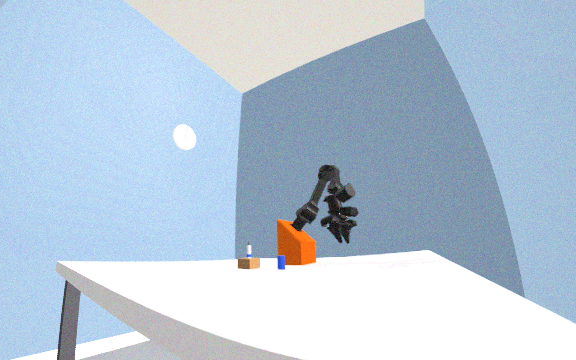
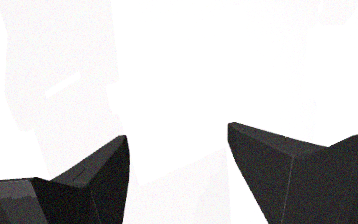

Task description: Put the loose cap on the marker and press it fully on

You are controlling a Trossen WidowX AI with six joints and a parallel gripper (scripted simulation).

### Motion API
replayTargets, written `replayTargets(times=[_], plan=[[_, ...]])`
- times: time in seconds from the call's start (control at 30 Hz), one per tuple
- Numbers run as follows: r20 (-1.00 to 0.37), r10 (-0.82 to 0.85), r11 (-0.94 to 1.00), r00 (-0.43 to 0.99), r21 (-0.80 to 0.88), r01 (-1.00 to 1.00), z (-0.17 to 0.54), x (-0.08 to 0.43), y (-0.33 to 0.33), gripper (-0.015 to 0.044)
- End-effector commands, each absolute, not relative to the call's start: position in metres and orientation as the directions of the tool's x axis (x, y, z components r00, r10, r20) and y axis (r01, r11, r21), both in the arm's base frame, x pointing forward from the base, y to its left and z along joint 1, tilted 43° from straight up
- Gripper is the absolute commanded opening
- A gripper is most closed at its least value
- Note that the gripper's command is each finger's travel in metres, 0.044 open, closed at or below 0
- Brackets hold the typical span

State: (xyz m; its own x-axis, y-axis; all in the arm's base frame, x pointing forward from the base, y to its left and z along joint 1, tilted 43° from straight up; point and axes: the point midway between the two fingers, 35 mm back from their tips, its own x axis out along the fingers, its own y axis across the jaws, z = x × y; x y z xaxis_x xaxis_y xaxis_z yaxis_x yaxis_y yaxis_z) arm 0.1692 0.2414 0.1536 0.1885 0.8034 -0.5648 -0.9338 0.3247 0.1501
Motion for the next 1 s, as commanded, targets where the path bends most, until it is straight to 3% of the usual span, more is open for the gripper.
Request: replayTargets(times=[0.0,0.27,0.57,0.67,0.97], plan=[[-0.686,0.703,0.652,0.187,0.517,-0.555,0.118,0.221,0.203,0.0244],[-0.756,0.642,0.737,0.130,0.654,0.168,0.079,0.261,0.147,0.0244],[-0.751,0.656,0.374,0.068,0.403,0.836,0.043,0.286,0.079,0.0244],[-0.736,0.675,0.205,0.059,0.264,0.942,0.032,0.290,0.058,0.0244],[-0.734,0.676,0.192,0.059,0.253,0.948,0.029,0.287,0.054,0.0244]])
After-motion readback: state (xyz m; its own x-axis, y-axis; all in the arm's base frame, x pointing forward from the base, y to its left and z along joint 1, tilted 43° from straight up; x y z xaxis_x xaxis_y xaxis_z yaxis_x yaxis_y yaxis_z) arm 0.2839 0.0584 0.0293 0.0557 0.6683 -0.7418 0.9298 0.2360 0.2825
